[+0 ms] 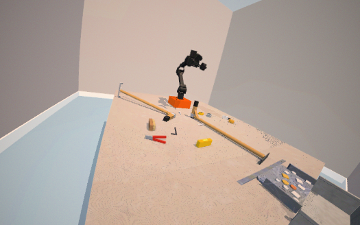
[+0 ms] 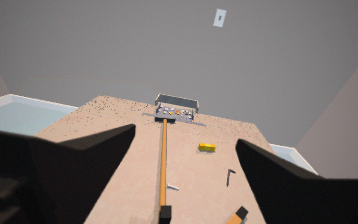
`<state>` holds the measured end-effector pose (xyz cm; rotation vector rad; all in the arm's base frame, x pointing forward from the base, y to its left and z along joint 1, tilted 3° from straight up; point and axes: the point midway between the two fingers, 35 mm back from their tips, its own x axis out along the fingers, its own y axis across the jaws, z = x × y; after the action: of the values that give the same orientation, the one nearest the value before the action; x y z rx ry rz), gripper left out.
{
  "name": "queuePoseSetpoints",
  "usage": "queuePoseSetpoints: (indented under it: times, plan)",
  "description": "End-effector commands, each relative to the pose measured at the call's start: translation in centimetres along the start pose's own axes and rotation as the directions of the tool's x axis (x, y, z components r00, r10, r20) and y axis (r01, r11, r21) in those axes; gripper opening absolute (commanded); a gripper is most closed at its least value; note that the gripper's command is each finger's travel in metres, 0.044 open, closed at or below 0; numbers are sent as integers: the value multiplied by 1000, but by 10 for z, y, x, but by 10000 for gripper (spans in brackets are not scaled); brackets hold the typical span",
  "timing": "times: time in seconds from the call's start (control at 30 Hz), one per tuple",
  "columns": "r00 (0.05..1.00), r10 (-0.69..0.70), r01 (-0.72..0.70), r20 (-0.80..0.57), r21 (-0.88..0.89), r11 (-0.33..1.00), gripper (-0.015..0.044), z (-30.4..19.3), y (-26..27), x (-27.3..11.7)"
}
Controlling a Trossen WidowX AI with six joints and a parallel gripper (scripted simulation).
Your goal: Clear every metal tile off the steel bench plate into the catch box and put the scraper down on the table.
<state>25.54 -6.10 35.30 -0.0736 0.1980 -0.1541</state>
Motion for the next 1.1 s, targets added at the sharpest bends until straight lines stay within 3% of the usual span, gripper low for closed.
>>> queuePoseSetpoints:
  times: [0.0,1.07]
  plan:
    - [999,-5,4,-47,-20,1000,440,-3,-3,13]
    - [961,26,-29,-274,-5,1000,440,0,-7,90]
